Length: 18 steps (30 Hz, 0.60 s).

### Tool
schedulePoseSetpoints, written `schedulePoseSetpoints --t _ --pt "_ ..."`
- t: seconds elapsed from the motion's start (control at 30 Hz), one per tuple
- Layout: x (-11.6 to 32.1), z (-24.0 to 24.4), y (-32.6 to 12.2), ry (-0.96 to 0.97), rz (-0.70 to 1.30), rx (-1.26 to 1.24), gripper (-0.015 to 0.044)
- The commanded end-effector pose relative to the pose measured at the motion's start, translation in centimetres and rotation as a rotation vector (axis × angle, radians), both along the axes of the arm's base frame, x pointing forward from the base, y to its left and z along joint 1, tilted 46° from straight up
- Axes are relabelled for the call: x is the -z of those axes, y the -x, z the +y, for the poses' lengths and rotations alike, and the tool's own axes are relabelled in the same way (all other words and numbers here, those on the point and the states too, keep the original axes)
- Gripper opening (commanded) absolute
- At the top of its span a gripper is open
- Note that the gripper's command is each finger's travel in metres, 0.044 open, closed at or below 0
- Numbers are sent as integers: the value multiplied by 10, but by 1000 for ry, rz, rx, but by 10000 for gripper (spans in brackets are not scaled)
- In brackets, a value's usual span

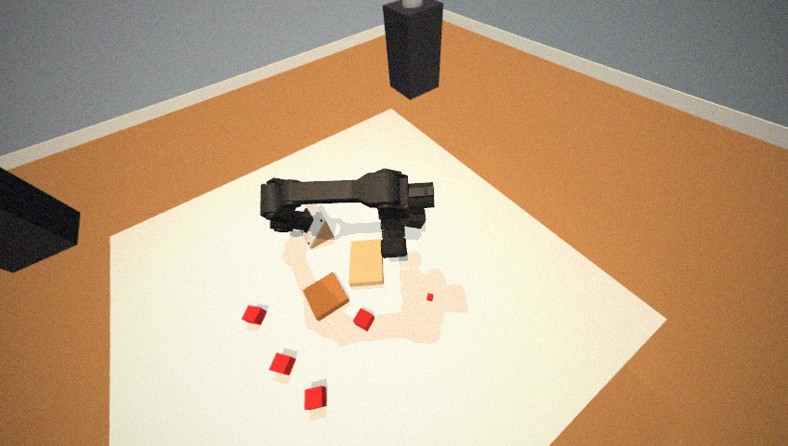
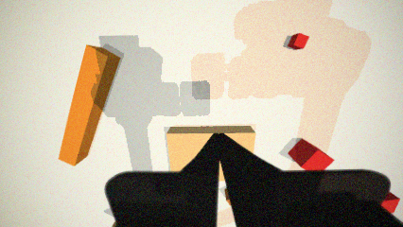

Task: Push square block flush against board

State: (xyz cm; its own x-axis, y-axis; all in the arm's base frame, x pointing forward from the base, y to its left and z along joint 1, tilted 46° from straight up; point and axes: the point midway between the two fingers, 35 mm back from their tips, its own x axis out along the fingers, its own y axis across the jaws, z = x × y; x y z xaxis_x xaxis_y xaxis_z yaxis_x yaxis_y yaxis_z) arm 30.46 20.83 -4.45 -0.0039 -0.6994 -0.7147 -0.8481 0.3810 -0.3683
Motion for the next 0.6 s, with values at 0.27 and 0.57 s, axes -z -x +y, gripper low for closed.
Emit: schedulePoseSetpoints --t 0.27,0.57 --pt "-3 -4 1 0 0 0 0" --pt "-34 -68 29 3 0 5 0"
